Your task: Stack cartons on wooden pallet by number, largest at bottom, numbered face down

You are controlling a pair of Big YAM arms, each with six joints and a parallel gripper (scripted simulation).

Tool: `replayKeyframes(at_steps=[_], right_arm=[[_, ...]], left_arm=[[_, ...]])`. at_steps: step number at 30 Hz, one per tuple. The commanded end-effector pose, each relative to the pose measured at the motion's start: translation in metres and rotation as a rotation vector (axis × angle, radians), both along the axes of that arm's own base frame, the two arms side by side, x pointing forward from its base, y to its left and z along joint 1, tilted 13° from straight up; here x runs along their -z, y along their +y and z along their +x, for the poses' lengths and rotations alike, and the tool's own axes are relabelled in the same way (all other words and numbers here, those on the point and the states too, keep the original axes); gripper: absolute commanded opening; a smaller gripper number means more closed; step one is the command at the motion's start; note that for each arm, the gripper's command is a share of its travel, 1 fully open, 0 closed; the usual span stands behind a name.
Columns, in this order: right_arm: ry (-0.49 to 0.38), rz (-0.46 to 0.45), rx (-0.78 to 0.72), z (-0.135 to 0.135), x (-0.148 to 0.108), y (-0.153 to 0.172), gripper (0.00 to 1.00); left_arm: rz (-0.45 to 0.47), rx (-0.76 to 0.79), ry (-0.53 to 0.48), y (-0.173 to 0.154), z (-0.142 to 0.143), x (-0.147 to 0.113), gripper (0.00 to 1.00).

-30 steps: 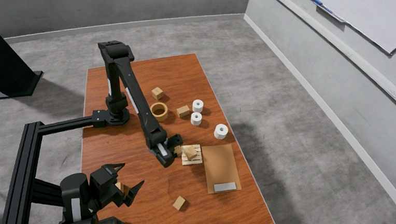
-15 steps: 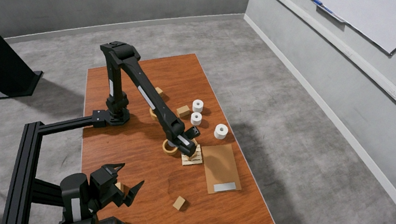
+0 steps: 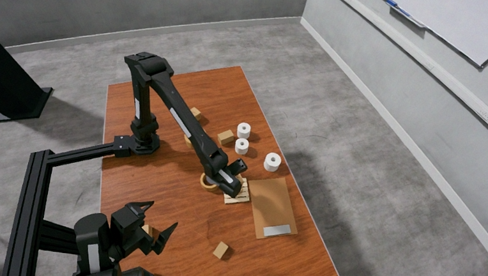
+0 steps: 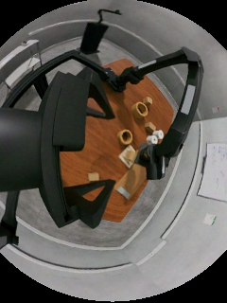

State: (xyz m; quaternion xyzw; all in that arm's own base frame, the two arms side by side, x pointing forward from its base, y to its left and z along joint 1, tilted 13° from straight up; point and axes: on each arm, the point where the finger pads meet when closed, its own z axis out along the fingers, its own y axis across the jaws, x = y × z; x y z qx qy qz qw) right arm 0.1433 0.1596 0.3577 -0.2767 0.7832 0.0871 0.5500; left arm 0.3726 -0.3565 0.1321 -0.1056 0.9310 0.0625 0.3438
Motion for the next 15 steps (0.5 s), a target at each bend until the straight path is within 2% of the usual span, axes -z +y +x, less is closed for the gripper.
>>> replayKeyframes(at_steps=[1,6,7,12,15], right_arm=[[0.003,0.008,0.005,0.000,-0.002,0.001,1.00],[0.003,0.008,0.005,0.000,-0.002,0.001,1.00],[0.003,0.008,0.005,0.000,-0.002,0.001,1.00],[0.003,0.008,0.005,0.000,-0.002,0.001,1.00],[0.003,0.008,0.005,0.000,-0.002,0.001,1.00]], left_arm=[[-0.052,-0.003,-0.042,-0.016,0.014,-0.034,0.54],[-0.059,-0.002,-0.046,-0.018,0.015,-0.035,0.54],[-0.051,-0.002,-0.040,-0.012,0.011,-0.023,0.54],[-0.044,-0.007,-0.038,-0.005,0.017,-0.014,0.54],[-0.009,0.006,-0.011,-0.001,0.008,0.013,0.54]])
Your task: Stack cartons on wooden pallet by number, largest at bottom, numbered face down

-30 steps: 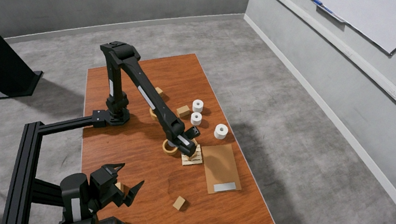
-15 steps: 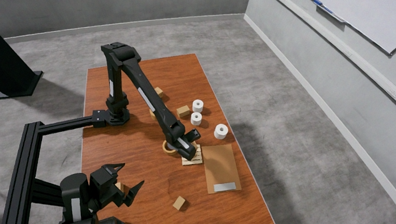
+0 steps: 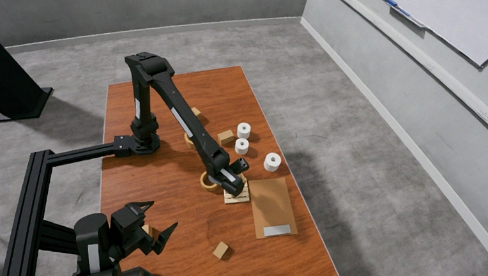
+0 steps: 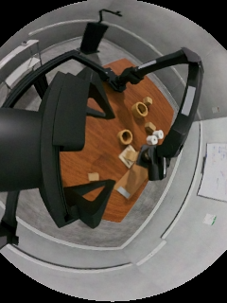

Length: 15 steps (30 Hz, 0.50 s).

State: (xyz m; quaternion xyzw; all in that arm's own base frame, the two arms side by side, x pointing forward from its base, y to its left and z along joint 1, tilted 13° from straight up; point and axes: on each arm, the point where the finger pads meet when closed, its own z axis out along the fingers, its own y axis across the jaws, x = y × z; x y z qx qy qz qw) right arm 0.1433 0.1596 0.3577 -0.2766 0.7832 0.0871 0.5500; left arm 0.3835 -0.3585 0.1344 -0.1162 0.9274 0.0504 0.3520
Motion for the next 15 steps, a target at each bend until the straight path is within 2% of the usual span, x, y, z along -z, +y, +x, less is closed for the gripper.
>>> replayKeyframes(at_steps=[1,5,6,15], right_arm=[[0.003,0.008,0.005,0.000,-0.002,0.001,1.00],[0.003,0.008,0.005,0.000,-0.002,0.001,1.00],[0.003,0.008,0.005,0.000,-0.002,0.001,1.00],[0.003,0.008,0.005,0.000,-0.002,0.001,1.00]], left_arm=[[0.019,0.018,0.011,0.002,-0.002,0.017,0.54],[0.001,0.006,-0.003,0.000,0.008,0.013,0.54],[-0.016,0.012,-0.016,-0.002,0.006,0.005,0.54],[-0.006,0.013,-0.008,0.006,0.005,0.025,0.54]])
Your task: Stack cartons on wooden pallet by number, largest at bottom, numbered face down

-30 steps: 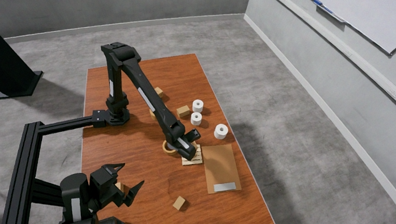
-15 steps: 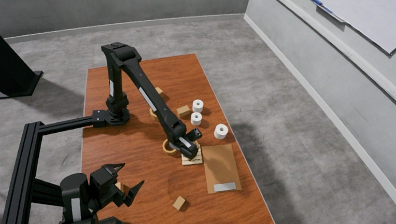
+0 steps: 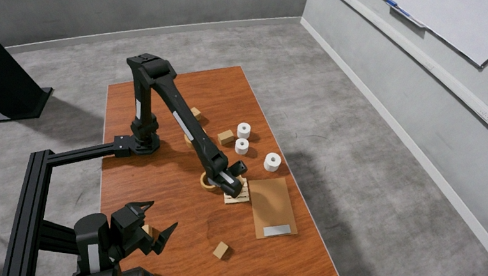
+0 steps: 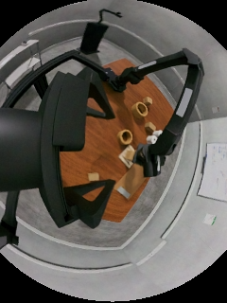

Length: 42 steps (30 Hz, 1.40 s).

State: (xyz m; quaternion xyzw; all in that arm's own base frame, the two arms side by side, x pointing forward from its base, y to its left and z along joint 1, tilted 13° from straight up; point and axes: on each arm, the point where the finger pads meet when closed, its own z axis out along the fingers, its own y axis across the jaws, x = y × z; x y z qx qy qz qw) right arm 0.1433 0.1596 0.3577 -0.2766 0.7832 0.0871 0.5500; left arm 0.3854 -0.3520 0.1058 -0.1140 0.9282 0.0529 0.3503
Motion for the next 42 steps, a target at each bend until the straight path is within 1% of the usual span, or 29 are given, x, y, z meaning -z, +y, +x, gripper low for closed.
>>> replayKeyframes(at_steps=[1,2,5,7,8,16,19,20,21,22,24,26,27,28,29,30,31,32,34,35,36,37,38,39,41,42], right_arm=[[0.003,0.008,0.005,0.000,-0.002,0.001,1.00],[0.003,0.008,0.005,0.000,-0.002,0.001,1.00],[0.003,0.008,0.005,0.000,-0.002,0.001,1.00],[0.003,0.008,0.005,0.000,-0.002,0.001,1.00],[0.003,0.008,0.005,0.000,-0.002,0.001,1.00],[0.003,0.008,0.005,0.000,-0.002,0.001,1.00],[0.003,0.008,0.005,0.000,-0.002,0.001,1.00],[0.003,0.008,0.005,0.000,-0.002,0.001,1.00],[0.003,0.008,0.005,0.000,-0.002,0.001,1.00],[0.003,0.008,0.005,0.000,-0.002,0.001,1.00],[0.003,0.008,0.005,0.000,-0.002,0.001,1.00],[0.003,0.008,0.005,0.000,-0.002,0.001,1.00],[0.003,0.008,0.005,0.000,-0.002,0.001,1.00],[0.003,0.008,0.005,0.000,-0.002,0.001,1.00],[0.003,0.008,0.005,0.000,-0.002,0.001,1.00],[0.003,0.008,0.005,0.000,-0.002,0.001,1.00],[0.003,0.008,0.005,0.000,-0.002,0.001,1.00],[0.003,0.008,0.005,0.000,-0.002,0.001,1.00],[0.003,0.008,0.005,0.000,-0.002,0.001,1.00],[0.003,0.008,0.005,0.000,-0.002,0.001,1.00],[0.003,0.008,0.005,0.000,-0.002,0.001,1.00],[0.003,0.008,0.005,0.000,-0.002,0.001,1.00],[0.003,0.008,0.005,0.000,-0.002,0.001,1.00],[0.003,0.008,0.005,0.000,-0.002,0.001,1.00],[0.003,0.008,0.005,0.000,-0.002,0.001,1.00],[0.003,0.008,0.005,0.000,-0.002,0.001,1.00]], left_arm=[[-0.012,0.012,-0.012,-0.001,0.003,-0.002,0.54],[-0.016,0.011,-0.015,-0.002,0.004,-0.002,0.54],[0.001,0.003,-0.003,0.005,0.005,0.012,0.54],[0.001,0.003,-0.003,0.005,0.005,0.012,0.54],[-0.022,0.015,-0.020,-0.004,0.005,0.001,0.54],[-0.022,0.012,-0.020,-0.003,0.007,0.006,0.54],[-0.011,0.008,-0.012,-0.001,0.008,0.015,0.54],[-0.018,0.009,-0.018,-0.001,0.008,0.010,0.54],[-0.012,0.007,-0.013,0.002,0.008,0.014,0.54],[-0.022,0.008,-0.020,-0.001,0.009,0.009,0.54],[-0.022,0.008,-0.020,-0.001,0.009,0.009,0.54],[-0.019,0.011,-0.019,-0.001,0.008,0.011,0.54],[-0.005,0.009,-0.008,0.002,0.006,0.020,0.54],[-0.014,0.009,-0.015,0.000,0.008,0.015,0.54],[-0.004,0.007,-0.007,0.002,0.008,0.022,0.54],[-0.020,0.008,-0.019,-0.001,0.009,0.013,0.54],[-0.013,0.007,-0.014,0.002,0.008,0.017,0.54],[-0.022,0.009,-0.021,-0.001,0.009,0.013,0.54],[-0.022,0.010,-0.020,-0.001,0.009,0.014,0.54],[-0.012,0.009,-0.013,0.001,0.009,0.020,0.54],[-0.014,0.010,-0.014,0.000,0.009,0.019,0.54],[-0.001,0.008,-0.005,0.004,0.007,0.027,0.54],[-0.014,0.008,-0.014,0.000,0.010,0.020,0.54],[-0.007,0.007,-0.009,0.002,0.009,0.025,0.54],[-0.007,0.007,-0.009,0.002,0.009,0.025,0.54],[-0.022,0.013,-0.020,-0.002,0.009,0.017,0.54]])
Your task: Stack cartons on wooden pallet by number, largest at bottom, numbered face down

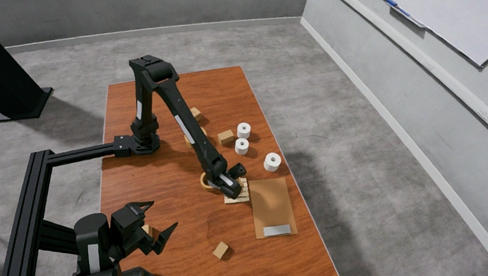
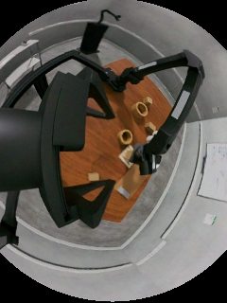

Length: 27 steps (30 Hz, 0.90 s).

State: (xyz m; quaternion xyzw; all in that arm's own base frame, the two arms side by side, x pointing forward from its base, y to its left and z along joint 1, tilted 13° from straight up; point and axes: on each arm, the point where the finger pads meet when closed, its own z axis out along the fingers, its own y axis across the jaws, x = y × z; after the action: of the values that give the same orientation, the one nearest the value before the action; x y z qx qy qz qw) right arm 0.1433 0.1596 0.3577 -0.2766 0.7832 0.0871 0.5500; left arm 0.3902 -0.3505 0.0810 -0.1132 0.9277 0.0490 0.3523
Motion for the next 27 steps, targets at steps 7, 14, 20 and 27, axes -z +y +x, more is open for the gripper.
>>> replayKeyframes(at_steps=[7,14,20,27], right_arm=[[0.003,0.008,0.005,0.000,-0.002,0.001,1.00],[0.003,0.008,0.005,0.000,-0.002,0.001,1.00],[0.003,0.008,0.005,0.000,-0.002,0.001,1.00],[0.003,0.008,0.005,0.000,-0.002,0.001,1.00]], left_arm=[[-0.015,0.006,-0.015,-0.002,0.005,-0.007,0.54],[-0.039,0.007,-0.033,-0.002,0.004,-0.023,0.83],[-0.054,0.009,-0.044,-0.003,0.004,-0.033,0.83],[-0.063,0.013,-0.049,-0.002,0.000,-0.042,0.83]])
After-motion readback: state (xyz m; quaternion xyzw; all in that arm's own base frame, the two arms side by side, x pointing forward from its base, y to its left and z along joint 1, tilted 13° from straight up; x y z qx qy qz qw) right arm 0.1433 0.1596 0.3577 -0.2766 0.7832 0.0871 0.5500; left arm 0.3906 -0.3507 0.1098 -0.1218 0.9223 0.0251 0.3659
